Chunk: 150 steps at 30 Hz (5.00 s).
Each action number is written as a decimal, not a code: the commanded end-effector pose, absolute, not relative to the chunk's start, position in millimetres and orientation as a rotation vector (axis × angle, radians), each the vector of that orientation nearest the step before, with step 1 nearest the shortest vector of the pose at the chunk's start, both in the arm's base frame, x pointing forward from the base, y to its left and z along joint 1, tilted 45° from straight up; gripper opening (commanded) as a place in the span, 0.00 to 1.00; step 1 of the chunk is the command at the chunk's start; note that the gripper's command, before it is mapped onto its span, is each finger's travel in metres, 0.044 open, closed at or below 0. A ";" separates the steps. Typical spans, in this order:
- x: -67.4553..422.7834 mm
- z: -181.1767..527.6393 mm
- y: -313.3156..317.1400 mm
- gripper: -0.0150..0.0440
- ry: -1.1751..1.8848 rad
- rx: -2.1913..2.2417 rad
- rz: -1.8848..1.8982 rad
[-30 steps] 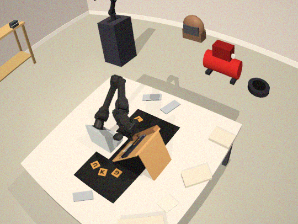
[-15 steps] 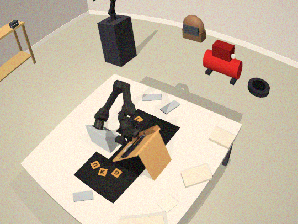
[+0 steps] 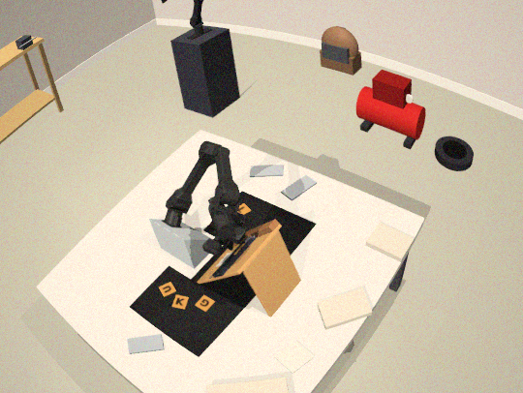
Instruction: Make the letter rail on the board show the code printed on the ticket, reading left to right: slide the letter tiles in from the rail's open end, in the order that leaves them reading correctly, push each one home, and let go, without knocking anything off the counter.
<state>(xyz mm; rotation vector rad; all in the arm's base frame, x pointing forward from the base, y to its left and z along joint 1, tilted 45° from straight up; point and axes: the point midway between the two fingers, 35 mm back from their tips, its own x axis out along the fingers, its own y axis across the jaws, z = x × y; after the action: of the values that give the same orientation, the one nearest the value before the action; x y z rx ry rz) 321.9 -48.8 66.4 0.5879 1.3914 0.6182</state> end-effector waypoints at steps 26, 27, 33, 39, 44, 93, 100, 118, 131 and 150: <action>336.4 63.0 -43.4 0.25 1.387 0.586 0.616; 336.7 62.8 -43.1 0.25 1.387 0.586 0.616; 339.0 61.5 -41.6 0.25 1.386 0.586 0.616; 341.2 60.2 -40.1 0.25 1.386 0.586 0.616; 343.0 59.0 -38.8 0.25 1.386 0.586 0.616; 339.1 68.1 -27.2 0.25 1.386 0.587 0.616; 339.2 69.3 -26.0 0.25 1.386 0.587 0.617; 323.4 77.8 -41.4 0.25 1.387 0.587 0.616; 312.1 86.5 -54.6 0.39 1.296 0.522 0.680; 204.4 137.7 -129.4 1.00 0.288 -0.572 0.749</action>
<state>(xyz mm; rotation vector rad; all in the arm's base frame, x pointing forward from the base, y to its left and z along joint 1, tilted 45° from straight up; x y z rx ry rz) 256.3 -110.3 119.1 -0.0357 0.6881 0.8665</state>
